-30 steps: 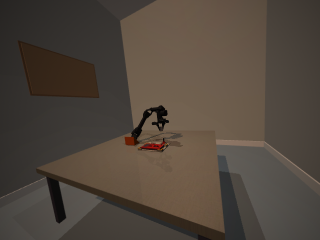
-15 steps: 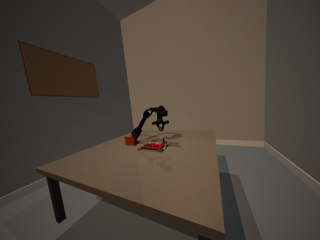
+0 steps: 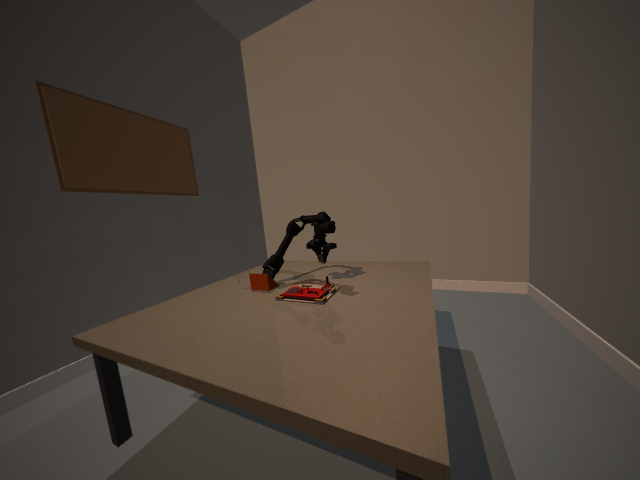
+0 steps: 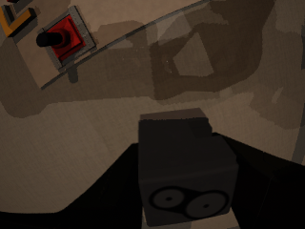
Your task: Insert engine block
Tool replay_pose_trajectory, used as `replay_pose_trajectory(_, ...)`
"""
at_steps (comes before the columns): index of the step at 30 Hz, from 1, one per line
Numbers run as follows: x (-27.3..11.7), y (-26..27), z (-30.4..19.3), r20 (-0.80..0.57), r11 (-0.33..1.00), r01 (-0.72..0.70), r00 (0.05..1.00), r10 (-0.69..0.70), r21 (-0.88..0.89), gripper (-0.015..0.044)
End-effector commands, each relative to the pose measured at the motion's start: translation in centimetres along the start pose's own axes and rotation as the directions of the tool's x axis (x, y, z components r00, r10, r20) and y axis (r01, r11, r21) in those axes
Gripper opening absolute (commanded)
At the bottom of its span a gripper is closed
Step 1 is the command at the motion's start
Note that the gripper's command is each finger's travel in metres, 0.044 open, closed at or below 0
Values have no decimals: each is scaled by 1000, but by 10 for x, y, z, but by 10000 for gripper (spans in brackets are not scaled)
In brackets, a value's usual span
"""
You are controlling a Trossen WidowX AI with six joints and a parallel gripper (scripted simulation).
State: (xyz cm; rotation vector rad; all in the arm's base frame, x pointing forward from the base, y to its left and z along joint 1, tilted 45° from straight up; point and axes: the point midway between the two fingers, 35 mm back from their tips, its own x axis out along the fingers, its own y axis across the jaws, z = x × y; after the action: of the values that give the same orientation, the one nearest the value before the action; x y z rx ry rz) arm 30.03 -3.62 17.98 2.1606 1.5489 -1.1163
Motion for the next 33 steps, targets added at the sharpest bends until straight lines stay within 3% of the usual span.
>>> replay_pose_trajectory(1, 1, 0, 1, 5, 991, 4, 1000, -4, 131, 0)
replay_pose_trajectory(9, 9, 0, 0, 6, 958, 5, 1000, -7, 287, 0)
replay_pose_trajectory(33, 56, 0, 0, 4, 957, 5, 1000, -6, 290, 0)
